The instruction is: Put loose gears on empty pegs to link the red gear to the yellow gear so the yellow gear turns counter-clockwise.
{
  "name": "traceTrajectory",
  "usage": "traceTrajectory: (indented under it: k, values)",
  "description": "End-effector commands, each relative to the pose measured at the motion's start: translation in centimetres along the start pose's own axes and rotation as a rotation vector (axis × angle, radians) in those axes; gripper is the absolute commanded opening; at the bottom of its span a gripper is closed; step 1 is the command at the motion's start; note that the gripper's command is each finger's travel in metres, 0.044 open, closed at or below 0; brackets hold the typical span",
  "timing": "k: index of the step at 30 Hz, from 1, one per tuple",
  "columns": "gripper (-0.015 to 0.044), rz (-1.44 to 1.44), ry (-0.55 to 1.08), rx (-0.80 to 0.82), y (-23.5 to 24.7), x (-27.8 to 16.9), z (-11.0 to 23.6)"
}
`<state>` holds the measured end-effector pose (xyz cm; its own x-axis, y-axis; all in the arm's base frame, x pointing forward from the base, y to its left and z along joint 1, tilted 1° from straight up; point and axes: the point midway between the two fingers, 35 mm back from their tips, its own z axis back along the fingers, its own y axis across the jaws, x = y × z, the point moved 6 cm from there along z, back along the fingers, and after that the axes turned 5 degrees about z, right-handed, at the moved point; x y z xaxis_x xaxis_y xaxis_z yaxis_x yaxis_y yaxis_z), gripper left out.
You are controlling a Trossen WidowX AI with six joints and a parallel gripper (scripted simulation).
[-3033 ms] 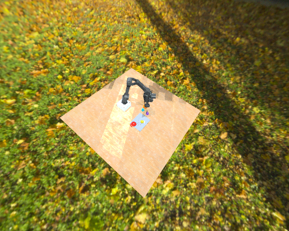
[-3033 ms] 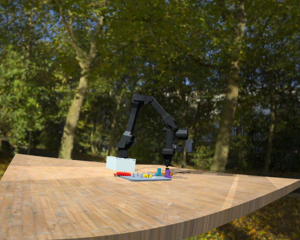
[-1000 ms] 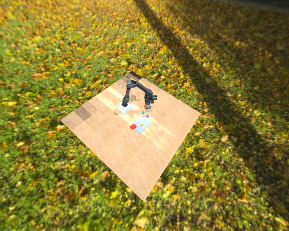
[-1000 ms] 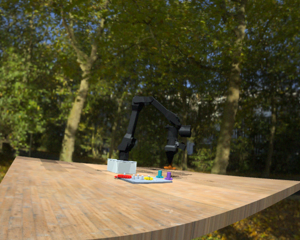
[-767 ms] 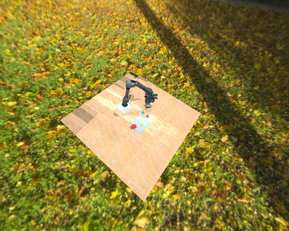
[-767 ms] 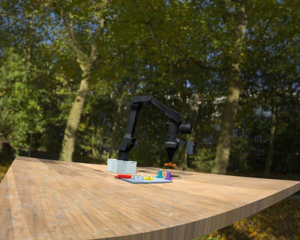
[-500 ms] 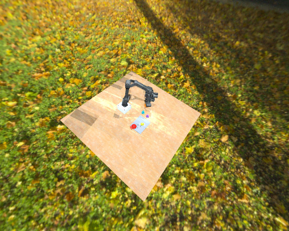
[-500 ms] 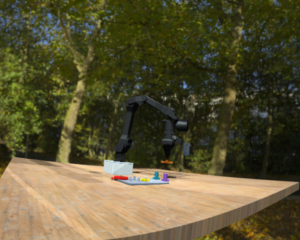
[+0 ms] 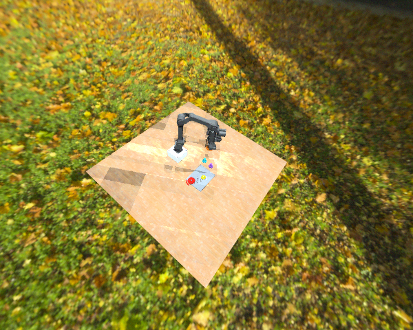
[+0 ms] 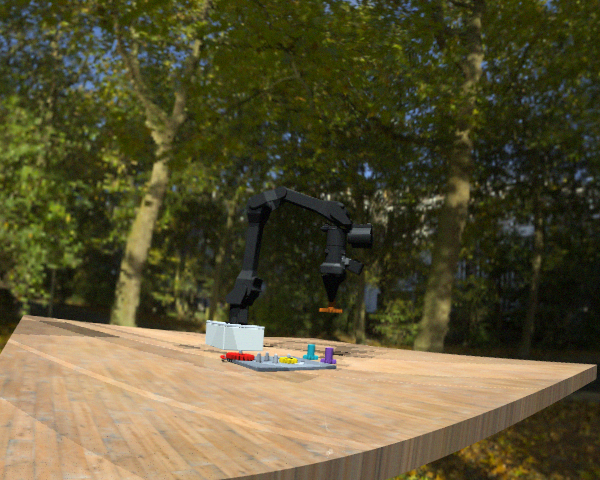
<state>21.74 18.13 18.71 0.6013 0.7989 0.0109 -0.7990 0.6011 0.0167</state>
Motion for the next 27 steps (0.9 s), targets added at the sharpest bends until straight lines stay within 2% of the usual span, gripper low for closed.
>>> traceTrajectory:
  k: [1,27]
  values:
    - [0.0,0.007,-0.015,-0.003,0.0,-0.2,1.1]
    - [0.0,-0.007,-0.005,-0.012,-5.1,-1.1,-0.5]
